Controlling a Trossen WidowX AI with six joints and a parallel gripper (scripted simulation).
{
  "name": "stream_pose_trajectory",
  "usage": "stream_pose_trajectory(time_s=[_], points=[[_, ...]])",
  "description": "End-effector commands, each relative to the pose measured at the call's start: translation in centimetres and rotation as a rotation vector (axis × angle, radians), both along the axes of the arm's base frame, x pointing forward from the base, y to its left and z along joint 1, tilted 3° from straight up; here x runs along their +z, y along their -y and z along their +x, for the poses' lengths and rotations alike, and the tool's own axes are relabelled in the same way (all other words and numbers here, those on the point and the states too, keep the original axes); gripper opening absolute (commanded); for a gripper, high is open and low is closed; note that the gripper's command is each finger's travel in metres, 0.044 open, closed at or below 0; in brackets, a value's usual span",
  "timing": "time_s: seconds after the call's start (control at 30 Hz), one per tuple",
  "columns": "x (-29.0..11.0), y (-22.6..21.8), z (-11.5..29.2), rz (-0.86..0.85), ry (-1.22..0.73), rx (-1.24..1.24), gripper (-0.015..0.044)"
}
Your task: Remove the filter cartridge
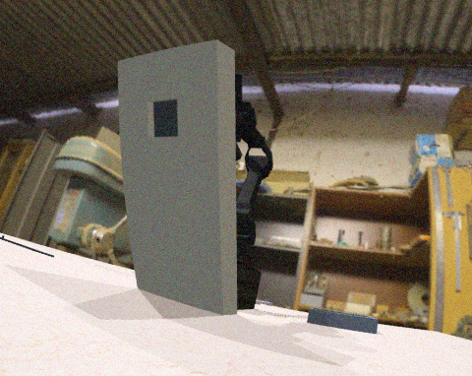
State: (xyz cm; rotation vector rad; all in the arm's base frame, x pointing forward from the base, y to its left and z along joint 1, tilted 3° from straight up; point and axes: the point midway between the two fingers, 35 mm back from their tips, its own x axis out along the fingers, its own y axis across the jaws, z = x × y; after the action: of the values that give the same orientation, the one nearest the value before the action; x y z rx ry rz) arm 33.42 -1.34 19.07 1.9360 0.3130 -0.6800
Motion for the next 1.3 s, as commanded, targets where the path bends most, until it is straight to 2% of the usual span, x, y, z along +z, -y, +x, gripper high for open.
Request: stream_pose_trajectory(time_s=[0.0,1.0,1.03,1.27], points=[[-0.4,0.1,0.8,-0.003,0.003,-0.002,0.0089],[-0.7,0.2,1.1,-0.003,0.003,-0.002,0.0089],[-0.1,0.0,0.1,-0.001,0.000,0.001,0.0082],[-0.1,0.0,0.1,-0.001,0.000,0.001,0.0036]])
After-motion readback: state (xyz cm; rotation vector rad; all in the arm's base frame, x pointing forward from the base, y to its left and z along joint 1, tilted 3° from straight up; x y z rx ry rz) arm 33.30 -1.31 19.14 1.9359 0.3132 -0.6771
